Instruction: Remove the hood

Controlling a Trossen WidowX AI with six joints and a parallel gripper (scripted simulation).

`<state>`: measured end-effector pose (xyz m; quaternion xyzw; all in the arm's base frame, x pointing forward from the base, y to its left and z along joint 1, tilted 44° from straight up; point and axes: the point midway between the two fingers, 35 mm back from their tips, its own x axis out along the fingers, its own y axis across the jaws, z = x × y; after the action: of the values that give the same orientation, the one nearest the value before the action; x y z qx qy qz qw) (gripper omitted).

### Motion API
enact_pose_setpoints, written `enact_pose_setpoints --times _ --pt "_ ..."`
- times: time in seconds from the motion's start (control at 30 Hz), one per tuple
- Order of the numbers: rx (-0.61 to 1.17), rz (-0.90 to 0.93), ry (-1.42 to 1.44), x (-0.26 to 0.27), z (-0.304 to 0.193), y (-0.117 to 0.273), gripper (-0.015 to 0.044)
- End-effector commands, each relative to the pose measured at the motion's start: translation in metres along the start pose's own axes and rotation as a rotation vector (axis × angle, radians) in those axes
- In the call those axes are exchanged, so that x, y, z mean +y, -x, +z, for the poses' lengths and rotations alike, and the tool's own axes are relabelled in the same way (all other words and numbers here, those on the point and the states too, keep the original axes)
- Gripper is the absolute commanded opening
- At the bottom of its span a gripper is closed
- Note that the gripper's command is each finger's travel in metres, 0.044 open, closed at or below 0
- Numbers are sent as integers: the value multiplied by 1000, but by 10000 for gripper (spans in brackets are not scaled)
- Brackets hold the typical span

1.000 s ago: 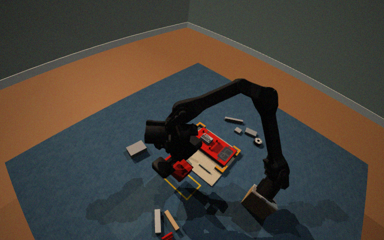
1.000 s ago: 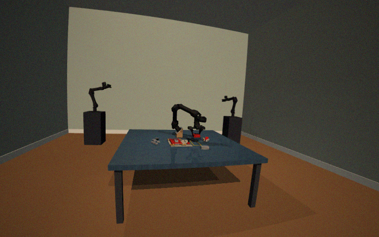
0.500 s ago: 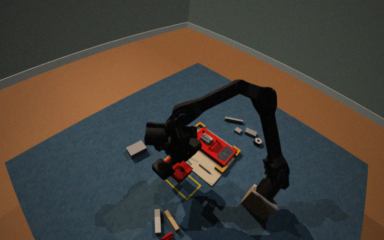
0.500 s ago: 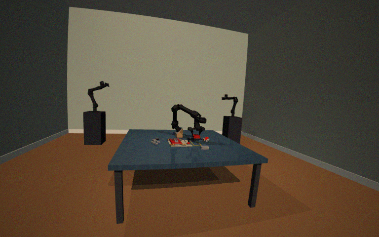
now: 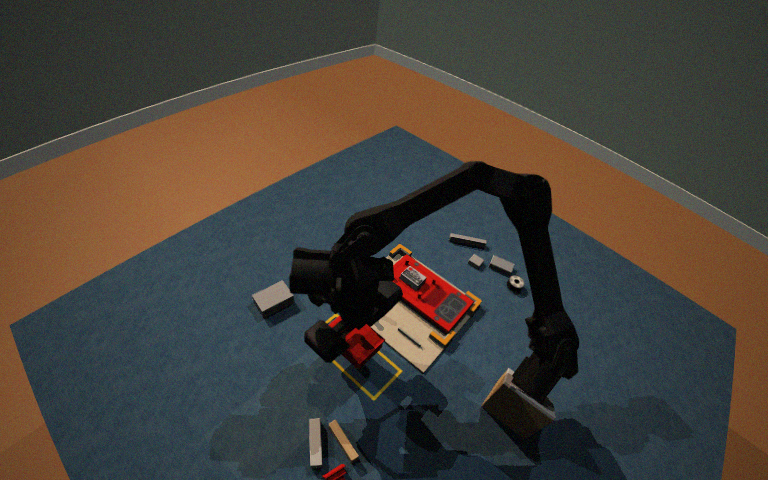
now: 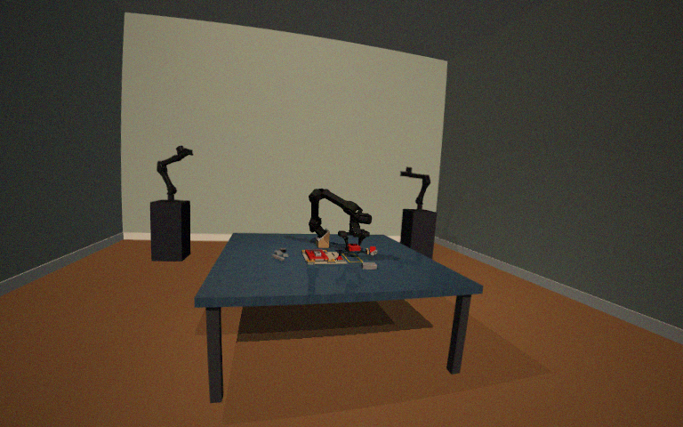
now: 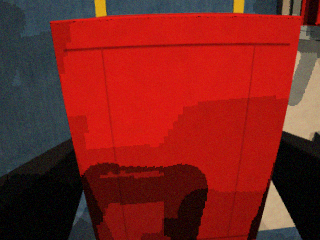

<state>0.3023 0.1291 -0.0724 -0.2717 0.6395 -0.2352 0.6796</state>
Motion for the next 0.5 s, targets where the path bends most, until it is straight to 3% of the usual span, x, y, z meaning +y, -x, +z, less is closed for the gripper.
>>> enact_pose_setpoints --times 0.0,0.47 --pt "-2 -7 7 -1 -1 -4 0" --pt "-2 -8 7 -1 -1 -14 0"
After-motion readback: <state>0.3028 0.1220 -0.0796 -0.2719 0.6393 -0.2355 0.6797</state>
